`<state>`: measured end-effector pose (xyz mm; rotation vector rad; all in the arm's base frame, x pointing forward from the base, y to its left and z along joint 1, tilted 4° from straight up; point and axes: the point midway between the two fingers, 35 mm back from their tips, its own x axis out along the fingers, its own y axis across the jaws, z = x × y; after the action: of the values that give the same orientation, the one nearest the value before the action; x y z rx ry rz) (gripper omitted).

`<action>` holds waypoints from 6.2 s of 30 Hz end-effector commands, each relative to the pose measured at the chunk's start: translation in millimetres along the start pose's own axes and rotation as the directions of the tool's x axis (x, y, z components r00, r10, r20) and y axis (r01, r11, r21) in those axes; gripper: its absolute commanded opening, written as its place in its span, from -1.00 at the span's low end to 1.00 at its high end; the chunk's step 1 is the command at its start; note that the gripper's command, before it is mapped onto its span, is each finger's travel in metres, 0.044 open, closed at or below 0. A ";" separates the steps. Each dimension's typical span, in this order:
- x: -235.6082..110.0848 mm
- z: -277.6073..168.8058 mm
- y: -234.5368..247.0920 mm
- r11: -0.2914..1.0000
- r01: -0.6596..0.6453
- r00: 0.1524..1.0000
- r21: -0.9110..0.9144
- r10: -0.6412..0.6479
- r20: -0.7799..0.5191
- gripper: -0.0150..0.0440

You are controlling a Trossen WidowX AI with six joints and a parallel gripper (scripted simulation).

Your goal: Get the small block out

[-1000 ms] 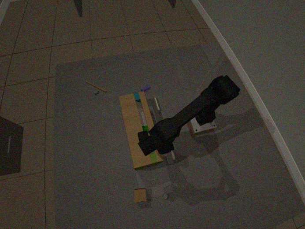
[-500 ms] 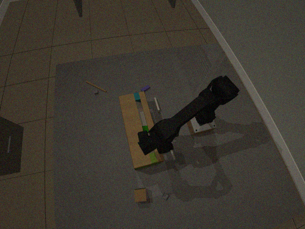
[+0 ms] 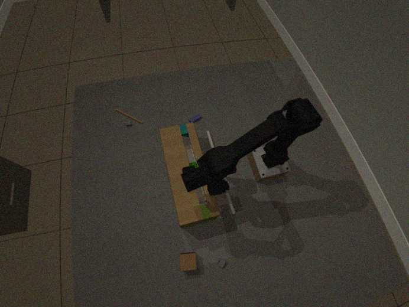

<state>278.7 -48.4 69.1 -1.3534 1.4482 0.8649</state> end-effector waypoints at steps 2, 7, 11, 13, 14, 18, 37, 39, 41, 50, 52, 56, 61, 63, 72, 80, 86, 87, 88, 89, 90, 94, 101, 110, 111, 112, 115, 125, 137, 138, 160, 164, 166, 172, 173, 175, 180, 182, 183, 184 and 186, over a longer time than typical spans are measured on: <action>4.8 -12.8 0.7 1.000 0.001 1.000 0.001 -0.001 -0.007 0.86; 9.0 -25.0 0.7 1.000 0.001 1.000 0.001 -0.001 -0.008 0.86; 12.3 -34.7 0.7 1.000 0.001 1.000 0.001 -0.001 -0.009 0.86; 14.0 -39.6 0.7 1.000 0.001 1.000 0.001 -0.001 -0.010 0.86; 14.8 -42.1 0.7 1.000 0.001 1.000 0.001 -0.001 -0.010 0.86; 18.2 -52.0 0.7 1.000 0.001 1.000 0.001 -0.001 -0.011 0.86; 34.0 -99.1 0.9 1.000 0.001 1.000 0.001 -0.001 -0.016 0.86; 35.7 -104.2 0.9 1.000 0.001 1.000 0.001 -0.001 -0.017 0.86; 37.4 -109.2 0.9 1.000 0.001 1.000 0.001 -0.001 -0.017 0.86; 44.3 -130.3 1.0 1.000 0.001 1.000 0.000 -0.001 -0.020 0.86; 44.3 -130.3 1.0 1.000 0.001 1.000 0.000 -0.001 -0.020 0.86; 20.4 -138.3 0.1 1.000 -0.002 1.000 0.003 0.002 -0.020 0.86; -18.3 -149.3 3.6 1.000 -0.008 1.000 0.006 0.008 -0.022 0.86; -18.3 -149.3 3.6 1.000 -0.008 1.000 0.006 0.008 -0.022 0.86; -30.9 -171.9 -9.2 0.948 0.117 0.993 0.295 -0.100 -0.069 0.47; -24.8 -175.8 -2.0 0.578 0.070 0.993 0.813 -0.121 0.000 0.47; -20.1 -179.6 4.9 -0.019 -0.069 0.986 0.997 -0.150 0.066 0.47; -19.4 -180.2 6.1 -0.124 -0.096 0.985 0.988 -0.156 0.076 0.47; -18.8 -180.9 7.2 -0.228 -0.122 0.983 0.966 -0.162 0.086 0.47; -18.2 -181.5 8.3 -0.328 -0.148 0.981 0.933 -0.168 0.096 0.47; -17.6 -182.1 9.4 -0.425 -0.172 0.979 0.889 -0.174 0.106 0.47; -15.7 -184.6 13.6 -0.750 -0.247 0.969 0.613 -0.202 0.143 0.47; -13.9 -188.1 19.1 -0.956 -0.268 0.952 0.120 -0.243 0.188 0.47; -13.0 -192.2 25.1 -0.861 -0.154 0.927 -0.484 -0.295 0.231 0.47; -13.0 -192.7 25.7 -0.830 -0.132 0.924 -0.542 -0.301 0.235 0.47; -13.0 -193.1 26.3 -0.794 -0.109 0.921 -0.598 -0.307 0.239 0.47; -13.0 -194.5 28.1 -0.667 -0.033 0.912 -0.744 -0.325 0.250 0.47; -13.9 -199.3 34.1 -0.093 0.266 0.878 -0.960 -0.387 0.281 0.47; -14.0 -199.9 34.8 0.003 0.310 0.874 -0.951 -0.395 0.284 0.47; -14.0 -199.9 34.8 0.003 0.310 0.874 -0.951 -0.395 0.284 0.47; 80.4 -166.1 39.8 0.003 0.311 0.874 -0.950 -0.394 0.285 0.47; 86.7 -164.8 39.1 0.003 0.311 0.874 -0.950 -0.394 0.285 0.47; 89.9 -164.1 38.8 0.003 0.311 0.874 -0.950 -0.395 0.285 0.47; 99.3 -161.7 38.2 0.003 0.311 0.874 -0.950 -0.395 0.285 0.47; 100.9 -161.3 38.1 0.003 0.311 0.874 -0.950 -0.395 0.285 0.47; 103.9 -160.4 38.0 0.003 0.311 0.874 -0.950 -0.395 0.285 0.47; 111.6 -158.1 37.8 0.003 0.311 0.874 -0.950 -0.395 0.285 0.47; 114.6 -157.2 37.7 0.003 0.311 0.874 -0.950 -0.395 0.285 0.47; 116.1 -156.7 37.7 0.003 0.311 0.874 -0.950 -0.395 0.285 0.47; 117.6 -156.2 37.7 0.003 0.311 0.874 -0.950 -0.395 0.285 0.47; 120.6 -155.1 37.8 0.003 0.311 0.874 -0.950 -0.395 0.285 0.47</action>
<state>223.3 -228.6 5.5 -2.6523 0.1879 1.5465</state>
